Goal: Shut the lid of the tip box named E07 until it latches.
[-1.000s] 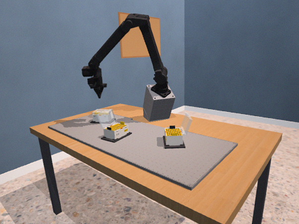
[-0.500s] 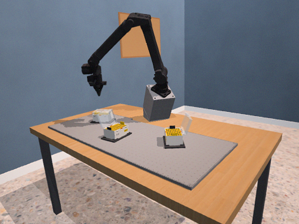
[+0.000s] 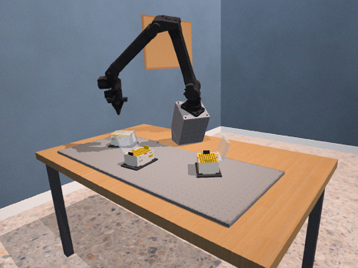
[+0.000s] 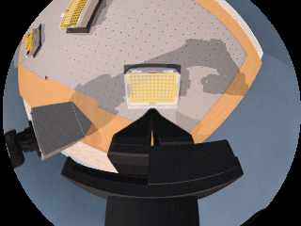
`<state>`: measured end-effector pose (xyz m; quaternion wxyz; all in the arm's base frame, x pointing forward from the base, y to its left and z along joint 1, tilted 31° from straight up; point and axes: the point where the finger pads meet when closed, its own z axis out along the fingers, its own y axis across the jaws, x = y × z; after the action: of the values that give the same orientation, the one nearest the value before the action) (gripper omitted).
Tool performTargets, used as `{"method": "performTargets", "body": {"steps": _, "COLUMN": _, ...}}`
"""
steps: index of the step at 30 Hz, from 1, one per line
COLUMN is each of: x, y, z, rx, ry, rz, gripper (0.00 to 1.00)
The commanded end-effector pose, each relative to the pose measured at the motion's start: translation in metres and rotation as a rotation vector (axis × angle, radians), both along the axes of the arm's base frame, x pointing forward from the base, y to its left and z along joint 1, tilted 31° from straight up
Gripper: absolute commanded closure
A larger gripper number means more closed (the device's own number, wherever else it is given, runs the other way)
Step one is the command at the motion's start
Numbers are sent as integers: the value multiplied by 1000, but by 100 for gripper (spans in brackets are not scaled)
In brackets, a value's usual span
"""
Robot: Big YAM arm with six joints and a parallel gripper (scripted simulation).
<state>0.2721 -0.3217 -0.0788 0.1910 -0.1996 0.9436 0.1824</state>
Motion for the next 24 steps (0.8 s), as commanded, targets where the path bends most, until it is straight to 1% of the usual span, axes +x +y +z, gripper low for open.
{"method": "performTargets", "body": {"steps": 1, "x": 5, "y": -13, "z": 6, "rx": -22, "ry": -13, "rz": 2, "gripper": 100}}
{"method": "performTargets", "body": {"steps": 12, "x": 5, "y": -13, "z": 6, "rx": -22, "ry": -13, "rz": 2, "gripper": 100}}
{"method": "performTargets", "body": {"steps": 13, "x": 3, "y": -22, "z": 1, "rx": -21, "ry": -14, "rz": -1, "gripper": 100}}
{"method": "performTargets", "body": {"steps": 15, "x": 3, "y": -22, "z": 1, "rx": -21, "ry": -14, "rz": -1, "gripper": 100}}
{"method": "performTargets", "body": {"steps": 16, "x": 4, "y": -21, "z": -4, "rx": -34, "ry": -21, "rz": 4, "gripper": 100}}
{"method": "performTargets", "body": {"steps": 18, "x": -7, "y": -4, "z": -15, "rx": -4, "ry": -4, "rz": 2, "gripper": 100}}
{"method": "performTargets", "body": {"steps": 21, "x": -12, "y": -2, "z": -24, "rx": 1, "ry": -1, "rz": -3, "gripper": 100}}
{"method": "performTargets", "body": {"steps": 24, "x": -12, "y": 1, "z": -31, "rx": 1, "ry": -1, "rz": 4, "gripper": 100}}
